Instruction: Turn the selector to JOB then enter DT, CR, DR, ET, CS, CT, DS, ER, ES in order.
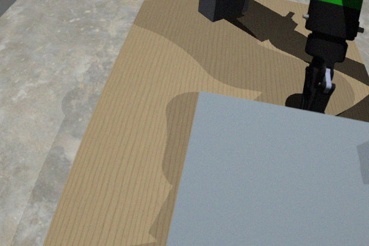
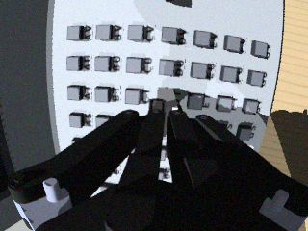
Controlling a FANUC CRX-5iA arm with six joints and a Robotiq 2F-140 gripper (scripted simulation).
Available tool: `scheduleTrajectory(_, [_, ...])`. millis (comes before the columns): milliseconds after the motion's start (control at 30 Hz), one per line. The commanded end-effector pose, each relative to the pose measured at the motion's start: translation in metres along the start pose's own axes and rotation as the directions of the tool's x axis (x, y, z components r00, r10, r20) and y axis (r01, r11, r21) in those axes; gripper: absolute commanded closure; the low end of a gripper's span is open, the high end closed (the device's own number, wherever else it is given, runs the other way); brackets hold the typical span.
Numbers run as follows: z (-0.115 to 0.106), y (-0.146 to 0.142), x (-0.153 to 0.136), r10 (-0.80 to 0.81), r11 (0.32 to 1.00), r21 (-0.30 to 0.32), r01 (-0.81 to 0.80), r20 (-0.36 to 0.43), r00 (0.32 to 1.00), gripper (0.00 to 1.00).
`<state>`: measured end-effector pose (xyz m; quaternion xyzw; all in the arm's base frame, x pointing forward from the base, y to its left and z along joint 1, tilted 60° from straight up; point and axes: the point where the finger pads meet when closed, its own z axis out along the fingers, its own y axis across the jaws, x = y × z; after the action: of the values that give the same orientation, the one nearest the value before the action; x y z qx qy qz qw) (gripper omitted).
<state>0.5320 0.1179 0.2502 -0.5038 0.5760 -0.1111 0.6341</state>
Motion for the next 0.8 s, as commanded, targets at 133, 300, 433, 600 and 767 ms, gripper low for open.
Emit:
scheduleTrajectory(133, [0.0036, -0.0003, 0.0002, 0.0, 1.0, 0.001, 0.0, 0.0, 1.0, 1.0])
scheduleTrajectory(300, [0.0051, -0.0003, 0.0002, 0.0, 1.0, 0.001, 0.0, 0.0, 1.0, 1.0])
scheduleTrajectory(433, [0.0058, -0.0003, 0.0002, 0.0, 1.0, 0.0, 0.0, 0.0, 1.0, 1.0])
scheduleTrajectory(600, [0.0062, -0.0003, 0.0002, 0.0, 1.0, 0.0, 0.0, 0.0, 1.0, 1.0])
scheduleTrajectory(767, [0.0062, -0.0003, 0.0002, 0.0, 1.0, 0.0, 0.0, 0.0, 1.0, 1.0])
